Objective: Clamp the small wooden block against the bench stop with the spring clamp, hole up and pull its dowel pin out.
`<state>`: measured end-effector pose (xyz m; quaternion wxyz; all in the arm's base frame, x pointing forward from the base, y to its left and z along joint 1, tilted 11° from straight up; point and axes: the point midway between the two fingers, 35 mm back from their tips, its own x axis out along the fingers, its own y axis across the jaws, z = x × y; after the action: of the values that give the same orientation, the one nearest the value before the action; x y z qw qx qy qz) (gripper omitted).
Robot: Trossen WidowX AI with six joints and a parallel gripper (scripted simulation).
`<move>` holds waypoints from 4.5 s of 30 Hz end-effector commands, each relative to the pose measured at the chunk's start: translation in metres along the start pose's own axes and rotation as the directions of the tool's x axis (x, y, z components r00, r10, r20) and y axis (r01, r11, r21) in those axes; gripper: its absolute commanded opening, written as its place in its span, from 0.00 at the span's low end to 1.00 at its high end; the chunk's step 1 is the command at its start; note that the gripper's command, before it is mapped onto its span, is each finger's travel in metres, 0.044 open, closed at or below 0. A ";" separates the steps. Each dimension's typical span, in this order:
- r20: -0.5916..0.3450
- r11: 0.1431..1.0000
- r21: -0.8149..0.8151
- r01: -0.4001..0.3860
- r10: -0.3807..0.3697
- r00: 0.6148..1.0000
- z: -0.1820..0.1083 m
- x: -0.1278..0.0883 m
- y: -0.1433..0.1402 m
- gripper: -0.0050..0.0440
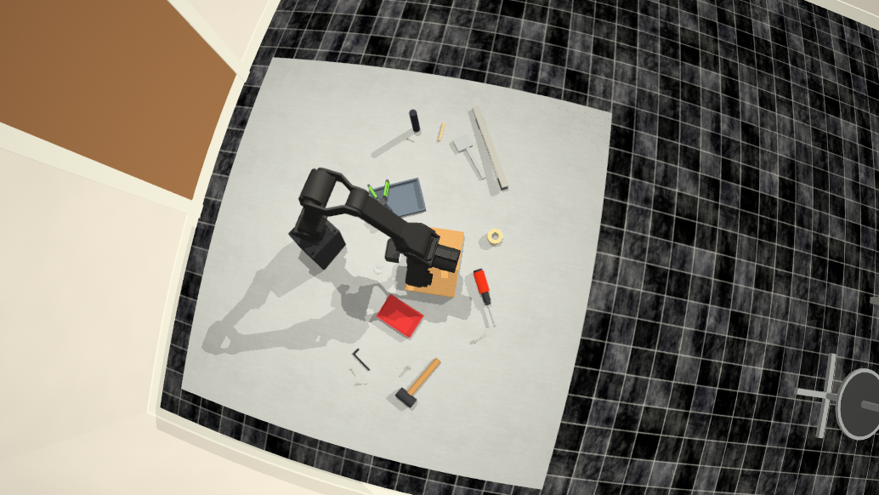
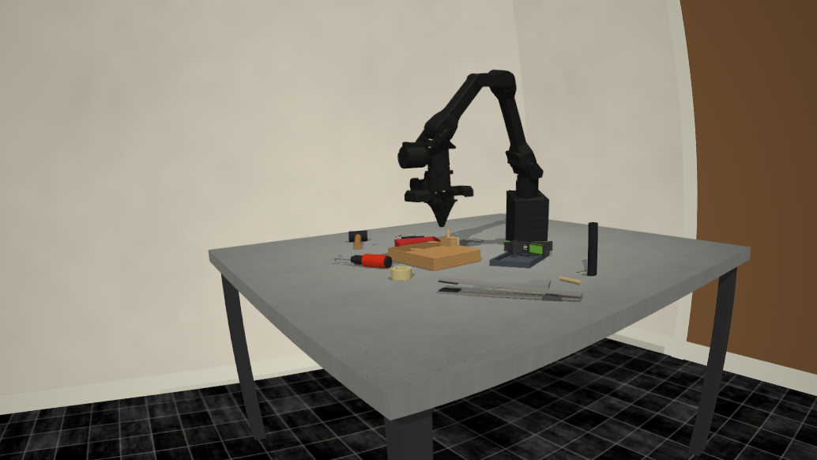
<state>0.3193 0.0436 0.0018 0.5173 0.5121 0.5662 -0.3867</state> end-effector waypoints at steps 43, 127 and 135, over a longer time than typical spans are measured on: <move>0.002 1.000 -0.005 -0.008 0.008 1.000 0.002 -0.012 0.009 0.10; 0.002 1.000 -0.008 -0.024 0.024 1.000 0.002 0.038 0.002 0.10; 0.002 1.000 -0.008 -0.020 0.020 1.000 0.001 0.025 0.003 0.10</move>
<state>0.3215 0.0484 -0.0329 0.5207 0.5142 0.5639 -0.3828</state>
